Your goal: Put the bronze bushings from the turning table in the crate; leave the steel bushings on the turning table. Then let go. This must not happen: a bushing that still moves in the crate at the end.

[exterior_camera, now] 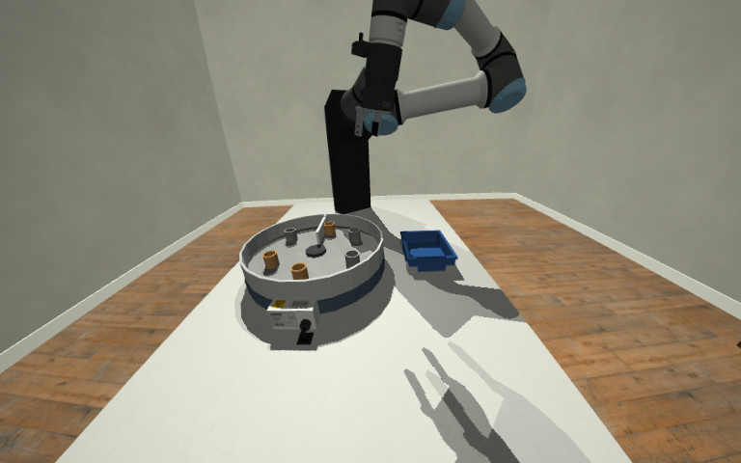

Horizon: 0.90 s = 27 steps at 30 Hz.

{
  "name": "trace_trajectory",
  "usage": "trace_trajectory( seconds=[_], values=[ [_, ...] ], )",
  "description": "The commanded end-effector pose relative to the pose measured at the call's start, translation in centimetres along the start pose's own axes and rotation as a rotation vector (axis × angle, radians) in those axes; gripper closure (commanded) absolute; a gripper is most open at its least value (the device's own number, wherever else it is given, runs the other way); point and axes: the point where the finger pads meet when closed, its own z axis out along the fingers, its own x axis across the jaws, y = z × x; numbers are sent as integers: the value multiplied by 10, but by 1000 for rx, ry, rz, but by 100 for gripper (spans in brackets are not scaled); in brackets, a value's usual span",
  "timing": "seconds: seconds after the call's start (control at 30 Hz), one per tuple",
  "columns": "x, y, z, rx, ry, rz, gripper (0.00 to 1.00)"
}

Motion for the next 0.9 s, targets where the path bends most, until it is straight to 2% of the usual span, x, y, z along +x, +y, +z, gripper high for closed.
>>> trace_trajectory(
  seconds=[0.0,0.33,0.37,0.5,0.87],
  values=[
    [1,-1,-1,-167,15,-20,0],
    [1,-1,-1,-167,15,-20,0],
    [1,-1,-1,-153,15,-15,0],
    [2,-2,-1,-200,32,-23,0],
    [2,-2,-1,-200,32,-23,0]
  ],
)
